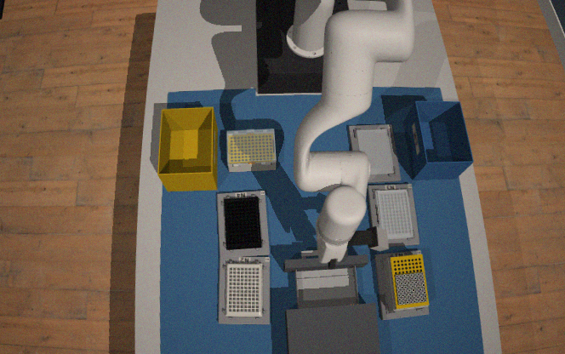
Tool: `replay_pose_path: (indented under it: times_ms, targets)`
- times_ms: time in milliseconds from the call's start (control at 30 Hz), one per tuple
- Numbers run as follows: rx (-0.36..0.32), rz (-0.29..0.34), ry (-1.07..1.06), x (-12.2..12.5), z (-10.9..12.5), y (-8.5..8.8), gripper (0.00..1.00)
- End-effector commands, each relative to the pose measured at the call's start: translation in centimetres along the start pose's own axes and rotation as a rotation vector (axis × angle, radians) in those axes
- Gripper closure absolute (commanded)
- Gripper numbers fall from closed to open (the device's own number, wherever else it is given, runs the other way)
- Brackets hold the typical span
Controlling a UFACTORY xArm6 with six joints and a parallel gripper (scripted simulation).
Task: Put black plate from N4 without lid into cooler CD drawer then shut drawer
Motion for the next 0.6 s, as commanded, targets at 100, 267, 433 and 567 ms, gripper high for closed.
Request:
replay_pose_path:
  times_ms: [100,267,433,567]
  targets:
    - [-0.013,-0.069,0.0,-2.69,0.51,-2.77,0.79]
    - [-0.013,-0.069,0.0,-3.18,0.61,-2.73,0.79]
    - [-0.013,-0.069,0.0,-3.32,0.63,-2.72,0.79]
    - [-0.013,-0.069,0.0,-3.32,0.63,-2.72,0.79]
Point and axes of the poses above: the point where the finger pads meet when closed, its own y axis back along the fingers, its own x axis across the jaws, z = x × y, the point moved 3 cm from there along y, back along the fingers, and after that the axes turned 11 degrees about -y, right-handed, at the moved point
